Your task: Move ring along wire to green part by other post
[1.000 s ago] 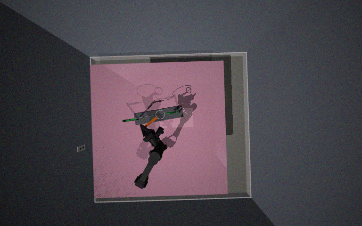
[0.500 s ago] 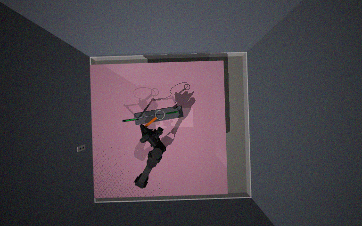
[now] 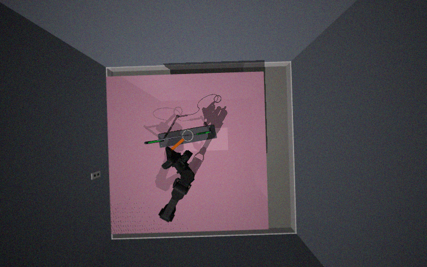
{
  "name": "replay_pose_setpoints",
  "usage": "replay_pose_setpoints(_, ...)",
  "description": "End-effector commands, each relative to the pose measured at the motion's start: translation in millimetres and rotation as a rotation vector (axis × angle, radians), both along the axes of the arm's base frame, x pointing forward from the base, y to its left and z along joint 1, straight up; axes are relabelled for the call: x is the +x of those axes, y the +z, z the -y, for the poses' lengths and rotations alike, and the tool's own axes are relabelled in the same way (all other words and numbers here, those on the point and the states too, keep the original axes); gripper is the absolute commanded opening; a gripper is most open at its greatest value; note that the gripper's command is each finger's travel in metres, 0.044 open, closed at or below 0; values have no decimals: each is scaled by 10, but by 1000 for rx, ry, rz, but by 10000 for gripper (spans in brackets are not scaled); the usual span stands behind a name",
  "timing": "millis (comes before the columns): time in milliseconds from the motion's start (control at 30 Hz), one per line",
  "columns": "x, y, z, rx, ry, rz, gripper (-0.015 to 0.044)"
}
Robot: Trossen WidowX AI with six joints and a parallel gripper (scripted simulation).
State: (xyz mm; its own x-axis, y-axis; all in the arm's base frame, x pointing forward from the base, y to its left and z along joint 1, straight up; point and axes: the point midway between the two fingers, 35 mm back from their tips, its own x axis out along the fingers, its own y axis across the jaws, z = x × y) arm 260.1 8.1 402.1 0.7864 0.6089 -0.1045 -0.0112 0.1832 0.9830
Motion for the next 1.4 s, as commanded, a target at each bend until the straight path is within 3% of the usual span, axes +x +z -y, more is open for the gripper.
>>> replay_pose_setpoints(0, 16, -14, 12, -48, -3, 4, -150)
replay_pose_setpoints(1367, 25, -152, 76, -578, -21, 63, -150)
